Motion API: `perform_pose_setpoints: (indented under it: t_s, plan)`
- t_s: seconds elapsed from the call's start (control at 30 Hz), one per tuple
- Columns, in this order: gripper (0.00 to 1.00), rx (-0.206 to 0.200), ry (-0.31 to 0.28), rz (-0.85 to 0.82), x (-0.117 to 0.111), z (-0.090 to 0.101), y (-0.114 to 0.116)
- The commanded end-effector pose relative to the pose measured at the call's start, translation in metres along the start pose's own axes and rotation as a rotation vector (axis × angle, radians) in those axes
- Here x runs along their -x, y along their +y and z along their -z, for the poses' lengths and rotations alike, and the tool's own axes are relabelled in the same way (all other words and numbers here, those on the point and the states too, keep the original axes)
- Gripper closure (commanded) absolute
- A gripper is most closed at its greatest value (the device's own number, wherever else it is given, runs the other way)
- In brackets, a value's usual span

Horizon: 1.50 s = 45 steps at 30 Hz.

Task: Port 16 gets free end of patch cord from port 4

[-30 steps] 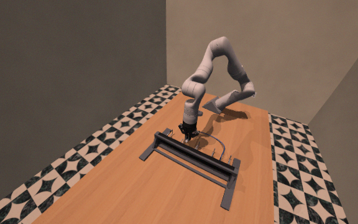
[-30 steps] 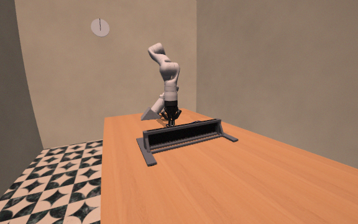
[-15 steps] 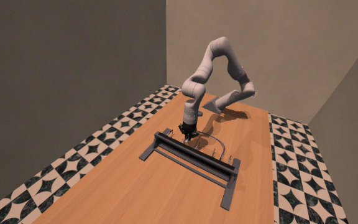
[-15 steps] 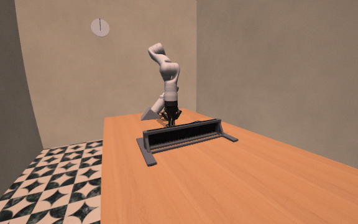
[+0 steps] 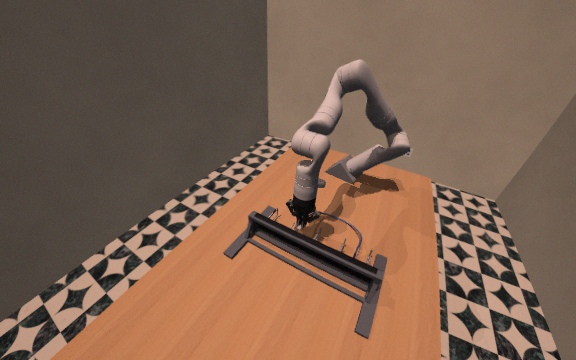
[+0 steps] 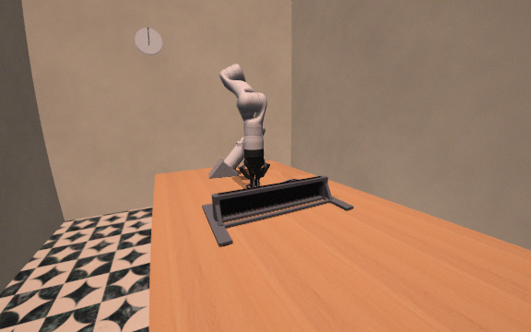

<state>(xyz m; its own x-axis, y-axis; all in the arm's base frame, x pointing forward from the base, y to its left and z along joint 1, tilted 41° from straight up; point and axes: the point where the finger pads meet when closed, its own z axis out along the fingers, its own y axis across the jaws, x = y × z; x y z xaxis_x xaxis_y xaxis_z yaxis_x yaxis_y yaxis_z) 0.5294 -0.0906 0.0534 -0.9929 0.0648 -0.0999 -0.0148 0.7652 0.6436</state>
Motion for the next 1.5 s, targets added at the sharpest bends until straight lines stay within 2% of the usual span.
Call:
perform_pose_setpoints:
  t_s: [0.0, 0.43, 1.47]
  plan:
    - [1.00, -0.007, 0.001, 0.003, 0.003, -0.001, -0.003]
    - [1.00, -0.008, 0.001, 0.003, 0.021, -0.001, -0.003]
    - [1.00, 0.002, 0.007, 0.007, 0.022, -0.001, 0.002]
